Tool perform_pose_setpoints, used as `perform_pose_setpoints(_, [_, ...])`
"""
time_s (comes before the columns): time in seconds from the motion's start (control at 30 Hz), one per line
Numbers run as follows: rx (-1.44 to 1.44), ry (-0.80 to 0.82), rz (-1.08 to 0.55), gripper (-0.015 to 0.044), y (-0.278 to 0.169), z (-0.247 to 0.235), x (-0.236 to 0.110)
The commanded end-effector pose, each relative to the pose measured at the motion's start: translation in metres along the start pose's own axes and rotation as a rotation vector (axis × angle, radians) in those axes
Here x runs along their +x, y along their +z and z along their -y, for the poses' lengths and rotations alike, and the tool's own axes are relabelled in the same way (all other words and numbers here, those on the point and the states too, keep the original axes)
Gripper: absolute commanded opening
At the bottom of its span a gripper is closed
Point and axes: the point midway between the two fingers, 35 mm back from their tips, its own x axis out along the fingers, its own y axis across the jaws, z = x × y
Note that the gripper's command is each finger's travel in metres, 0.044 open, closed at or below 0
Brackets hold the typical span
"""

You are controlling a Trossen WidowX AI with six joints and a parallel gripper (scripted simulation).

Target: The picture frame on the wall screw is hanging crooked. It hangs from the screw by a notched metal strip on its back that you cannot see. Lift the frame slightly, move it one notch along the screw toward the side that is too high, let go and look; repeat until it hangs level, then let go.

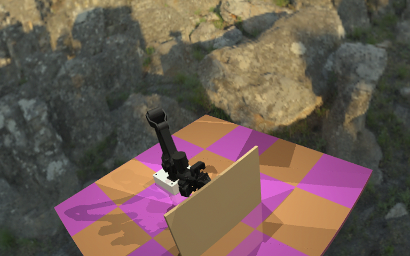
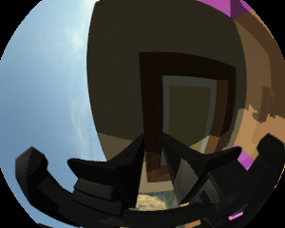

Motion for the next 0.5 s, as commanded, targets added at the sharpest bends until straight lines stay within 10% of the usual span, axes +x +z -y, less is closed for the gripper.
perform_pose_setpoints(0.0, [0.004,0.000,0.000,0.0131,0.000,0.000,0.000])
perform_pose_setpoints(0.17, [0.004,0.000,0.000,0.0260,0.000,0.000,0.000])
perform_pose_setpoints(0.47, [0.072,-0.001,0.001,0.0260,0.005,-0.006,-0.043])
